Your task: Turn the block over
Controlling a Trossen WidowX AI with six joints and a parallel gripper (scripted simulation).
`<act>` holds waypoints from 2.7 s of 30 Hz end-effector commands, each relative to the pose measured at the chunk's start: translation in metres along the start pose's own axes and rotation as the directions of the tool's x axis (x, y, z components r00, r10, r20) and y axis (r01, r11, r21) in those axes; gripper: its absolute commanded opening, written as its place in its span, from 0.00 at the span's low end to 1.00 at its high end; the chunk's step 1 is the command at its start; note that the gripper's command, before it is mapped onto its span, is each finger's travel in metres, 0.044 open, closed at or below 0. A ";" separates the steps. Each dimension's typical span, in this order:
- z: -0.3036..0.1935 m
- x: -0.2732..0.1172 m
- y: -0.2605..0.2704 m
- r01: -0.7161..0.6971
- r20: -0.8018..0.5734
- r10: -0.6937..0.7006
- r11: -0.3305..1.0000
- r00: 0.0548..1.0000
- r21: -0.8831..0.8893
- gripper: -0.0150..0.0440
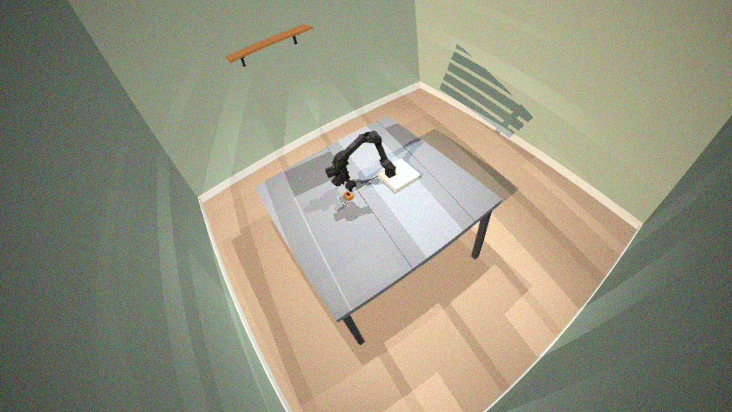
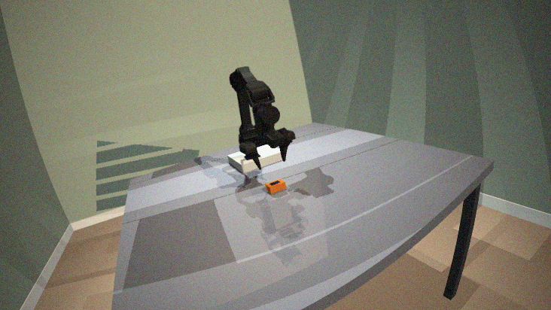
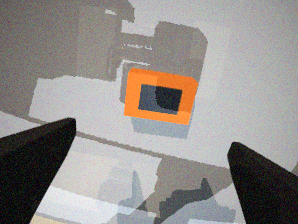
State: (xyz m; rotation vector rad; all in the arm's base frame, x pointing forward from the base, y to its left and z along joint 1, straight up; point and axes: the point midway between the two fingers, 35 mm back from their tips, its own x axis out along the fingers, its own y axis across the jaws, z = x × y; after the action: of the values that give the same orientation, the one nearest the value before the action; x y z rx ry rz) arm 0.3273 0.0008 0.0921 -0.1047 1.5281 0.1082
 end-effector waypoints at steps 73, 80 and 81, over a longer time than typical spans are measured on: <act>0.000 0.051 -0.005 0.003 -0.013 -0.003 1.000 1.000 -0.004 0.25; 0.001 0.054 -0.005 0.001 0.045 -0.001 1.000 0.999 -0.001 0.25; 0.001 0.055 -0.005 0.000 0.062 0.000 1.000 0.998 0.000 0.25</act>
State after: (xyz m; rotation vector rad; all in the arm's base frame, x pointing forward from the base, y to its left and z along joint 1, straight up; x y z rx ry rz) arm 0.3315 -0.0041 0.0366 -0.1056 1.5104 0.1043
